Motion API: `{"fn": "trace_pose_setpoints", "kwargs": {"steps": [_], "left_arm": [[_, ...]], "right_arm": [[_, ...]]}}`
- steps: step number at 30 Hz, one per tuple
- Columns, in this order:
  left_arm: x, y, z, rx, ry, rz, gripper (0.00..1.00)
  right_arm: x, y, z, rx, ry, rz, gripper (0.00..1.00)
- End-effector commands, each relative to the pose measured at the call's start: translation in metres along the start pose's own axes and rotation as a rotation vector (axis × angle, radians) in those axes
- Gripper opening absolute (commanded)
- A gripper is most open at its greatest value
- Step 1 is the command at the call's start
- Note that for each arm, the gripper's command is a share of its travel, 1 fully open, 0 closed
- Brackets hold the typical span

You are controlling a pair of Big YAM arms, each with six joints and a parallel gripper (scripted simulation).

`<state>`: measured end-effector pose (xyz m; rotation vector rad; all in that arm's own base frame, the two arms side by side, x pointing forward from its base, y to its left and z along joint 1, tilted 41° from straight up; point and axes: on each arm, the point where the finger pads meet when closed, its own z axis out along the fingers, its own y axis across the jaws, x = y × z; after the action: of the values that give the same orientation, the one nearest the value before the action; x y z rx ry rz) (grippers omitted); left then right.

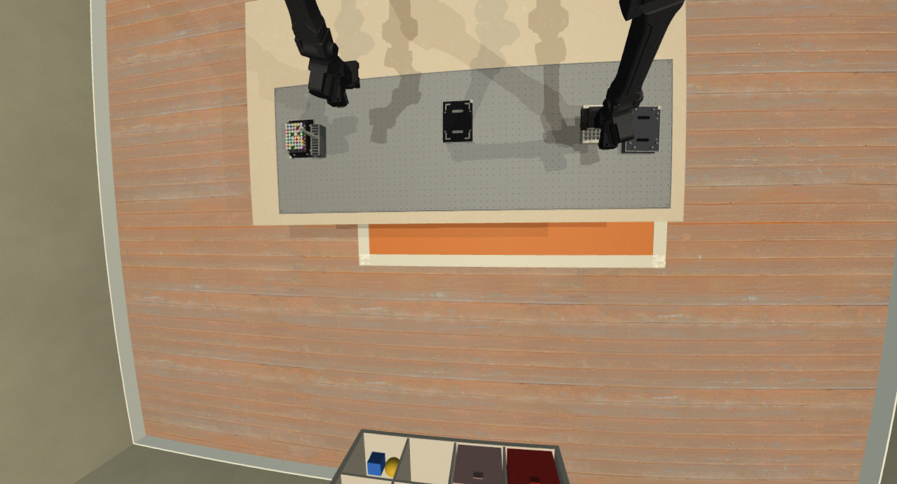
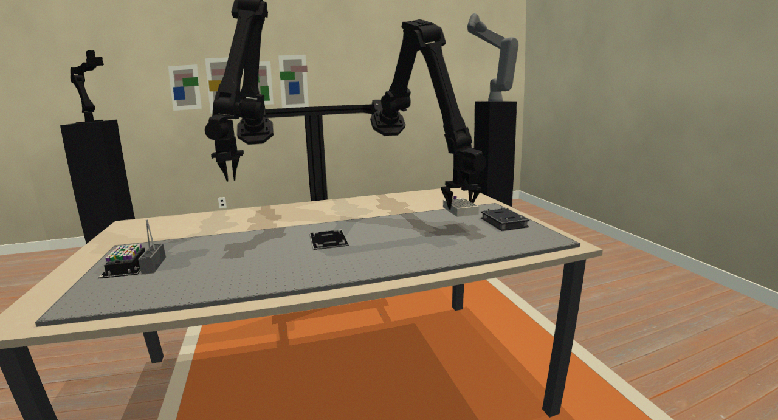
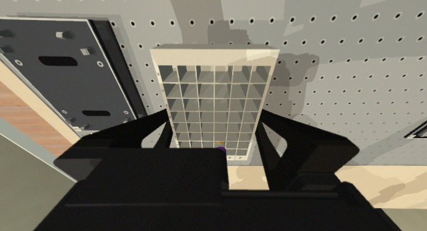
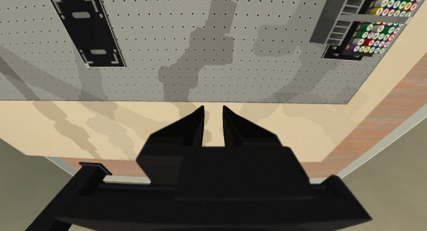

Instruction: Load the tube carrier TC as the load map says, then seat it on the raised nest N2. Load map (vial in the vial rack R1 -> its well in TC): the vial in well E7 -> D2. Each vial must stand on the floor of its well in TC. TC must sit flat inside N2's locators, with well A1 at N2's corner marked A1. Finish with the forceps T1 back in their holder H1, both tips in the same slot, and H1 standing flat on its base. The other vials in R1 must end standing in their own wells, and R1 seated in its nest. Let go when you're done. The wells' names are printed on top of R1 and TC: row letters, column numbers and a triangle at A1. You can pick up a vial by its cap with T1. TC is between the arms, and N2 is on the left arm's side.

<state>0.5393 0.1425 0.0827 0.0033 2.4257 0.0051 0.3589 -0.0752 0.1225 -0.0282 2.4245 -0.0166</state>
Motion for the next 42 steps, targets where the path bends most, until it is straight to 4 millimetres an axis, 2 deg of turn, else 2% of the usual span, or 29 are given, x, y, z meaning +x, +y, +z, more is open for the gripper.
{"fn": "trace_pose_setpoints", "kwargs": {"steps": [1,13,14,16,30,31,33,42], "left_arm": [[-0.003,0.015,0.002,-0.008,0.004,0.007,0.00],[-0.004,0.032,0.002,-0.008,0.004,0.007,0.00],[-0.011,0.029,-0.002,-0.008,-0.013,0.018,0.00],[-0.004,0.037,0.002,-0.008,0.003,0.007,0.00],[-0.006,0.057,0.002,-0.009,0.003,0.007,0.00],[-0.014,0.054,-0.003,-0.009,-0.015,0.019,0.00],[-0.006,0.062,0.002,-0.009,0.002,0.007,0.00],[-0.006,0.078,0.001,-0.009,0.002,0.006,0.00]], "right_arm": [[-0.009,-0.002,-0.003,0.006,-0.016,0.006,0.24],[-0.009,-0.002,-0.003,0.006,-0.016,0.006,0.24],[-0.009,-0.002,-0.003,0.006,-0.016,0.006,0.24],[-0.009,-0.002,-0.003,0.006,-0.016,0.006,0.24],[-0.009,-0.002,-0.003,0.006,-0.016,0.006,0.24],[-0.009,-0.002,-0.003,0.006,-0.016,0.006,0.24],[-0.009,-0.002,-0.003,0.006,-0.016,0.006,0.24],[-0.009,-0.002,-0.003,0.006,-0.016,0.006,0.24]]}}
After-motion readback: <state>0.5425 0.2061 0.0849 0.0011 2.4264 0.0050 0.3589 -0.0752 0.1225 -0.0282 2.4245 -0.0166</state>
